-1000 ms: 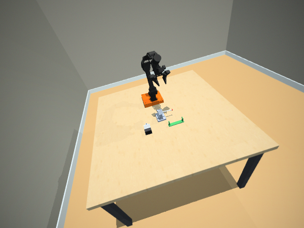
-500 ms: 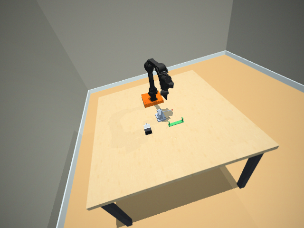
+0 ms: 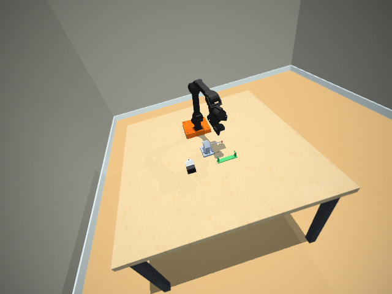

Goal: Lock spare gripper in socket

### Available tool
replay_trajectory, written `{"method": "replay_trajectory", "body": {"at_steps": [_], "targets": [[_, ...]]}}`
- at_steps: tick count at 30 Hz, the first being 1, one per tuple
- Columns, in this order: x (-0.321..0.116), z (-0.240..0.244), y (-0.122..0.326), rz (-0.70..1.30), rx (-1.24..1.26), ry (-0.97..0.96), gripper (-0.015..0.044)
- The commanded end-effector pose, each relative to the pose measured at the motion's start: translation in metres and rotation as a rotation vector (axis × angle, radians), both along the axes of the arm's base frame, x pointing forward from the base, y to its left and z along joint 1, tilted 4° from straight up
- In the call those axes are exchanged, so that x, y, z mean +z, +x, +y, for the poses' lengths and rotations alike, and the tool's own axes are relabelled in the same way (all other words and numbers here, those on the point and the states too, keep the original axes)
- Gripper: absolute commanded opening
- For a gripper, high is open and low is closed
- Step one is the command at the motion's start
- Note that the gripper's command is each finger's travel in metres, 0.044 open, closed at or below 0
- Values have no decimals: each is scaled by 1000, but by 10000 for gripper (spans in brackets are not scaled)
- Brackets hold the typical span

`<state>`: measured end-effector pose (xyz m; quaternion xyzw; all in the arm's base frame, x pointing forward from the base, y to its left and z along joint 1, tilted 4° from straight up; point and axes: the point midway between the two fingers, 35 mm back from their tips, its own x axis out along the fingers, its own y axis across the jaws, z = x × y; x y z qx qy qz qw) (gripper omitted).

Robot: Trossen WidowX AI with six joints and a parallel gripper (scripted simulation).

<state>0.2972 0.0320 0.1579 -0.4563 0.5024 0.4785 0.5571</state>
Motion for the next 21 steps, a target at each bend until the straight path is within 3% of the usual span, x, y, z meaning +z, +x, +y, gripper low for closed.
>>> {"method": "replay_trajectory", "body": {"at_steps": [1,21], "targets": [[-37,9,-1,27,2,4,300],[-78,14,0,28,2,4,300]]}}
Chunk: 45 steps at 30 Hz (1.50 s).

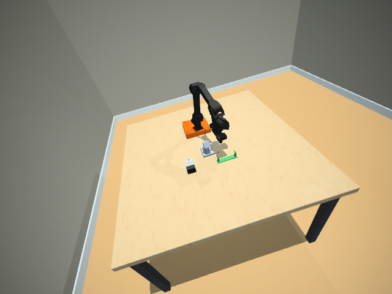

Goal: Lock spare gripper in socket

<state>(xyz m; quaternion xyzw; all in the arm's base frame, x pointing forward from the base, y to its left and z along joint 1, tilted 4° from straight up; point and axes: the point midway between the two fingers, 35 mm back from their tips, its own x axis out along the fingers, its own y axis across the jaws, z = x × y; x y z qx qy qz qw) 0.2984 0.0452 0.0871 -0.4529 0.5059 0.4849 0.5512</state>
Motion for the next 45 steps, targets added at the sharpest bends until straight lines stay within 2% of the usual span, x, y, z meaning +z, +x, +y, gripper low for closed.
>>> {"method": "replay_trajectory", "body": {"at_steps": [1,30,41,45], "targets": [[-9,1,-1,9,-4,3,300],[-45,2,-3,9,-4,3,300],[-45,2,-4,9,-4,3,11],[-45,2,-4,9,-4,3,0]]}}
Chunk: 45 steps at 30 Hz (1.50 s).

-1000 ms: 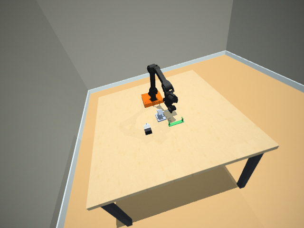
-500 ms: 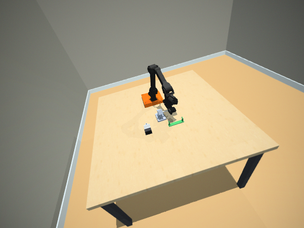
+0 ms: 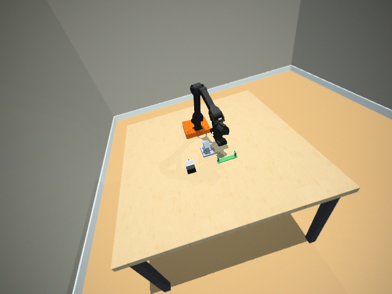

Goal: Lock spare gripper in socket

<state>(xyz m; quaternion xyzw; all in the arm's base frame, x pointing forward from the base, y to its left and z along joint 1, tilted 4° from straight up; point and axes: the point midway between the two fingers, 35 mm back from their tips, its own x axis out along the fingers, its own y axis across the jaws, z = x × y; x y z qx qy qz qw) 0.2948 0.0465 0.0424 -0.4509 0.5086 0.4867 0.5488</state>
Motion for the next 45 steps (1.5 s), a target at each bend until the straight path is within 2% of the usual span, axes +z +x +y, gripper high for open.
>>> {"method": "replay_trajectory", "body": {"at_steps": [1,18,45], "targets": [[0,1,0,0,-4,4,0],[10,8,2,-15,-11,140,0],[16,25,5,-16,-9,147,0]]}}
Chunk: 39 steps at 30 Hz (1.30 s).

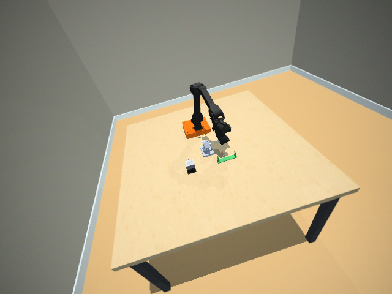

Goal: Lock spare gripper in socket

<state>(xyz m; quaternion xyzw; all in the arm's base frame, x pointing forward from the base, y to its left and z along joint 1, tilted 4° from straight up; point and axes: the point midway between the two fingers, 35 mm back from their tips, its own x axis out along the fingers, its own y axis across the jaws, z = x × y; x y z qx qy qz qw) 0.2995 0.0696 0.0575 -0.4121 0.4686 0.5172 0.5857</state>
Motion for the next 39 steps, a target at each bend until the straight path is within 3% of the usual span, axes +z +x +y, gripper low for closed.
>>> {"method": "replay_trajectory", "body": {"at_steps": [1,39], "targets": [[1,3,1,0,-3,1,0],[6,34,5,12,-3,-3,0]]}}
